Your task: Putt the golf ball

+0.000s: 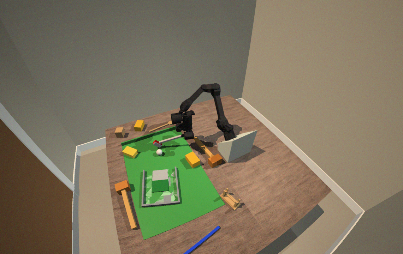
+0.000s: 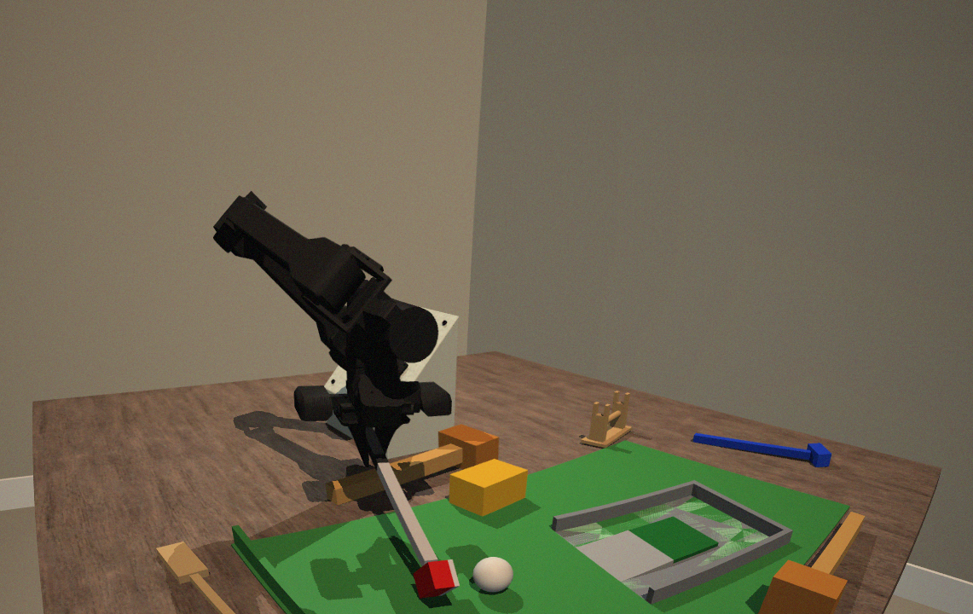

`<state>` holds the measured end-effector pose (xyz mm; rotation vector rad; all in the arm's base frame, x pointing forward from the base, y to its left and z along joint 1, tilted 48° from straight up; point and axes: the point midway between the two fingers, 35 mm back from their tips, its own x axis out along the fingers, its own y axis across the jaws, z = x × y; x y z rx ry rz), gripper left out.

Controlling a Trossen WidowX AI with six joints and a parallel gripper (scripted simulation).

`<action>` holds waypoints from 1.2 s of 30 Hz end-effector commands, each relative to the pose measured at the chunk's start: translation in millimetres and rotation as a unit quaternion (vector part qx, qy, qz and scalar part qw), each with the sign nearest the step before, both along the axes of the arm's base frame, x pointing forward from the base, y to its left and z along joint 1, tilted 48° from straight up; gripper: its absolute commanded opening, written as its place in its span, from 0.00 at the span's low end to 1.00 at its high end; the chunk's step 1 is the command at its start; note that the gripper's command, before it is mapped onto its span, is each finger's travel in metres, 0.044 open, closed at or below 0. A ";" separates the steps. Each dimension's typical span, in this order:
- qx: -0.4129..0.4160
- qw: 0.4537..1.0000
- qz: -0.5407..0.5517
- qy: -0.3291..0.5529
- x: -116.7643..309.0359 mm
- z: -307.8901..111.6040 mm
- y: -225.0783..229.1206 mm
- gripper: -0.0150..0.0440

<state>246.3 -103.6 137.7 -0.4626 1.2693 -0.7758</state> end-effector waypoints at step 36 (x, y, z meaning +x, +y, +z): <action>0.001 1.000 0.002 -0.001 26.2 -76.4 69.3 0.25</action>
